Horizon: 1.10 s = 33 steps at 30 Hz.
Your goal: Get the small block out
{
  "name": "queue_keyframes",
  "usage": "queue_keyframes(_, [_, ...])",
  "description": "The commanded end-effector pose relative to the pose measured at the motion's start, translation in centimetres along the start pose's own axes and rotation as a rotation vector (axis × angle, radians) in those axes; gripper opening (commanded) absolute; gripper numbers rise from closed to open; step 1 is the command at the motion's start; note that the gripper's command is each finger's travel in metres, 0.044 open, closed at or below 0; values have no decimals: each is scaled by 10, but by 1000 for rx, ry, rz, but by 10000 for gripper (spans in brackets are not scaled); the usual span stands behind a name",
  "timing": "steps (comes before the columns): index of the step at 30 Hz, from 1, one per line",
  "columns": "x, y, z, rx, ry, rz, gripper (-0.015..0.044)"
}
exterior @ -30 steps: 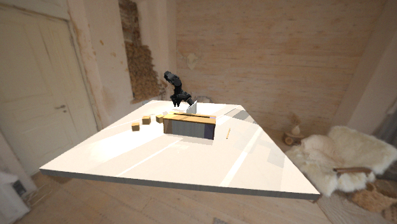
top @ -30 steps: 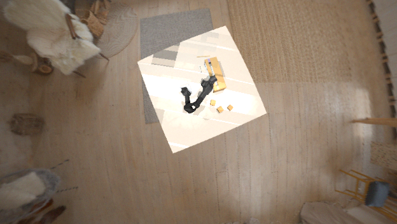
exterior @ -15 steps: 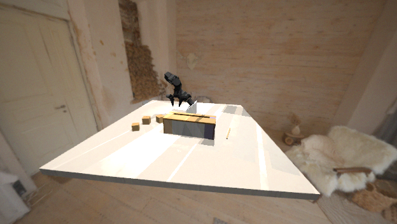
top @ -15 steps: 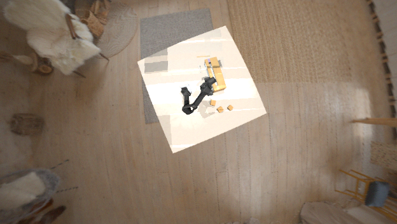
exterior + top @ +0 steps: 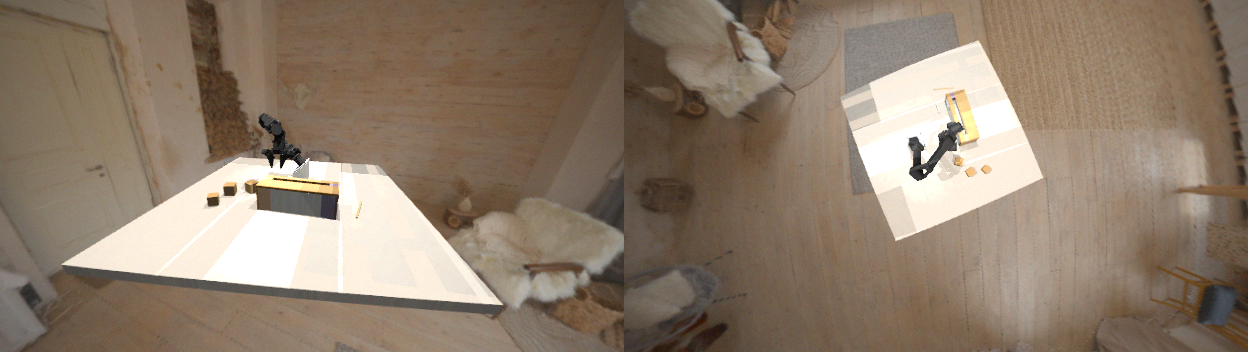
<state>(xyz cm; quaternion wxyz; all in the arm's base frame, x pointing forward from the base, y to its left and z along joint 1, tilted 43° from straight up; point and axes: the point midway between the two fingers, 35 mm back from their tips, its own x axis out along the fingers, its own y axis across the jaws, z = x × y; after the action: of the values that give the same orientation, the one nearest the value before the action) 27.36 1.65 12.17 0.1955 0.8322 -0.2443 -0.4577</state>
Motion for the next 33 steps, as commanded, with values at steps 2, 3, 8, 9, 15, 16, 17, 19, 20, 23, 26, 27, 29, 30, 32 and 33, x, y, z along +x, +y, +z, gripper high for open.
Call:
queue_keyframes(2, [10, 1, 5, 601, -10, -2, 285])
queue_keyframes(3, [12, 2, 6, 707, -11, -1, 285])
queue_keyframes(8, [20, 3, 9, 1234, -17, 3, 285])
queue_keyframes(9, [22, 3, 10, 1326, -18, 4, 285])
queue_keyframes(15, [28, 4, 12, 1644, -20, 9, 285])
queue_keyframes(16, [29, 4, 13, 1695, -20, 10, 285])
queue_keyframes(17, [30, 4, 13, 1747, -20, 10, 285])
queue_keyframes(19, [31, 5, 14, 1851, -20, 12, 285])
queue_keyframes(20, [32, 5, 14, 1902, -20, 13, 285])
queue_keyframes(23, [35, 5, 15, 2060, -22, 16, 285])
queue_keyframes(26, [37, 5, 17, 2216, -23, 19, 285])
queue_keyframes(27, [38, 5, 17, 2268, -23, 20, 285])
queue_keyframes(29, [39, 5, 18, 2371, -24, 22, 285])
queue_keyframes(30, [40, 6, 18, 2423, -24, 23, 285])
queue_keyframes(32, [42, 6, 19, 2526, -25, 26, 285])
queue_keyframes(33, [43, 6, 20, 2581, -22, 29, 285])
